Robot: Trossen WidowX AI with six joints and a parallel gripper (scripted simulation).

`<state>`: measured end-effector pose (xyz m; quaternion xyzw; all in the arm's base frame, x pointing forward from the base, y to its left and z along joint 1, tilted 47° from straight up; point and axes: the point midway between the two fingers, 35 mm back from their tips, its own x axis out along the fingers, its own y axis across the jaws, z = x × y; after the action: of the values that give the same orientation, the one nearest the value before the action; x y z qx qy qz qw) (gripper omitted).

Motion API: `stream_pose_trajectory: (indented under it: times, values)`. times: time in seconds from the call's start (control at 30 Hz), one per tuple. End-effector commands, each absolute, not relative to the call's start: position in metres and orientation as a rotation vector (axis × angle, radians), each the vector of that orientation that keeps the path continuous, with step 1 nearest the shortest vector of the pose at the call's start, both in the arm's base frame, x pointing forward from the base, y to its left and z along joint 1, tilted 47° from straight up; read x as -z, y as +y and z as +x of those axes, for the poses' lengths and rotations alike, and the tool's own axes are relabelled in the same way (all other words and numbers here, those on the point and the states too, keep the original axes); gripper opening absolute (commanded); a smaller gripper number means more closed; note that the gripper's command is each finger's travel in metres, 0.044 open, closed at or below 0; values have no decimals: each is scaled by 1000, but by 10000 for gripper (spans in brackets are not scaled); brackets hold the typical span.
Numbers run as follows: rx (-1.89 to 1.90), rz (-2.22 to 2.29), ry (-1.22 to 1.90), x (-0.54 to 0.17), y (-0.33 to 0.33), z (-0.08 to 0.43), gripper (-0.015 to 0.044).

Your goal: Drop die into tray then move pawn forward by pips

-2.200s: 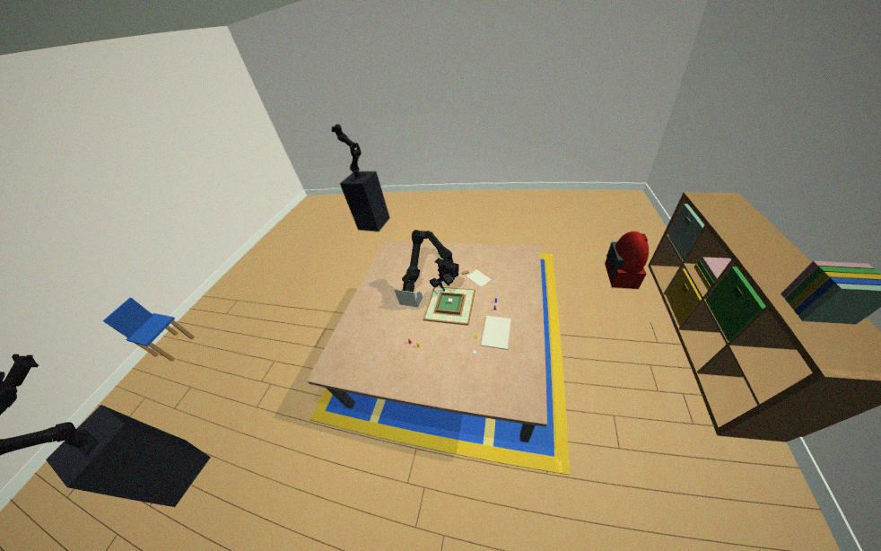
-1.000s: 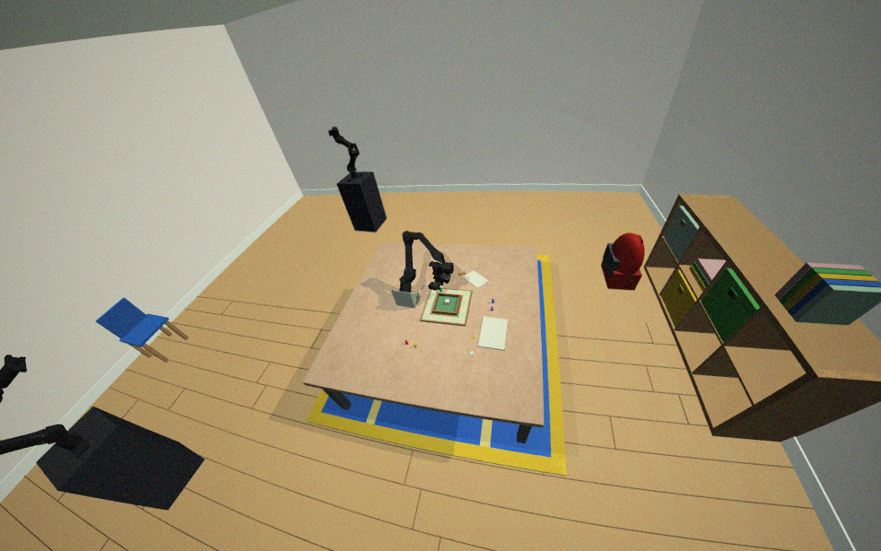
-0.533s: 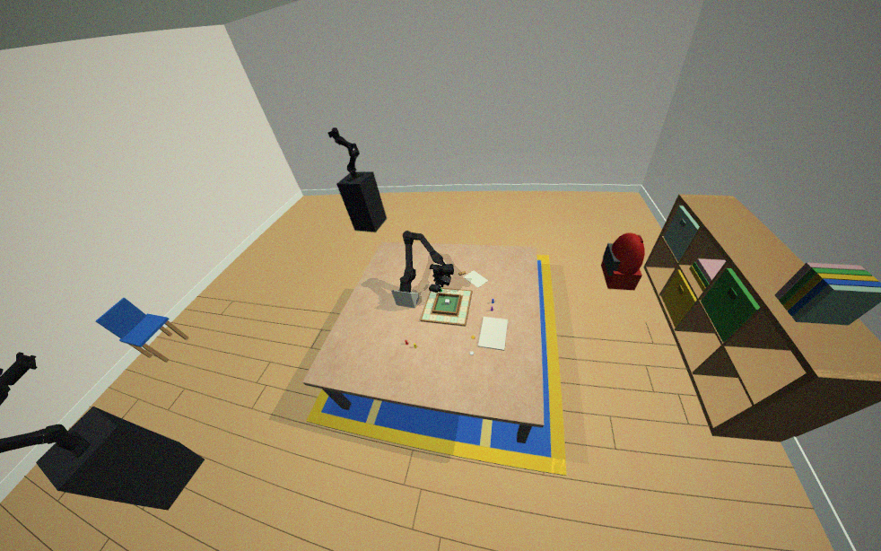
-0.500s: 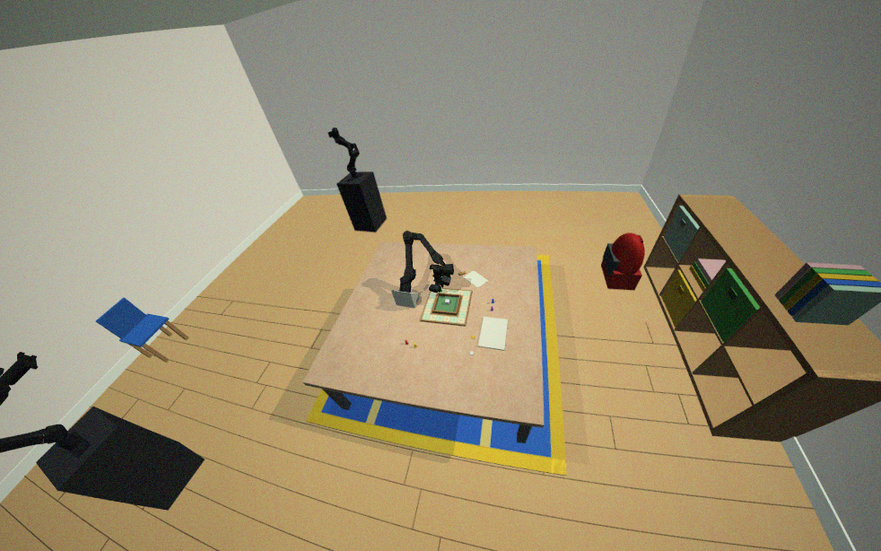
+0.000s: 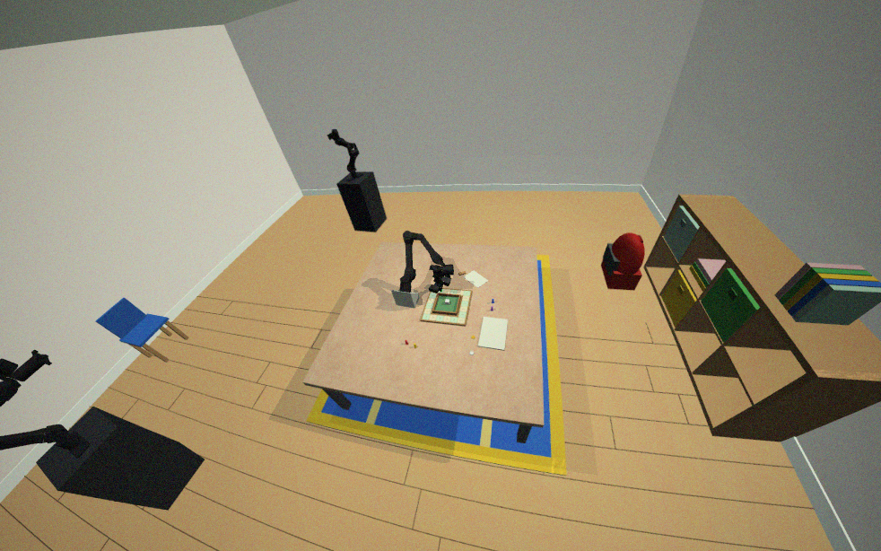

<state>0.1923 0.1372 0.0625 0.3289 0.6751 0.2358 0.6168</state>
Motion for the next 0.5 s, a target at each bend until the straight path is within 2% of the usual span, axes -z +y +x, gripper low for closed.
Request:
stream_pose_trajectory:
  times: [0.0,0.47]
  values:
    - [-538,761,1556,-64,135,193,0]
    - [-512,741,1559,-102,84,202,0]
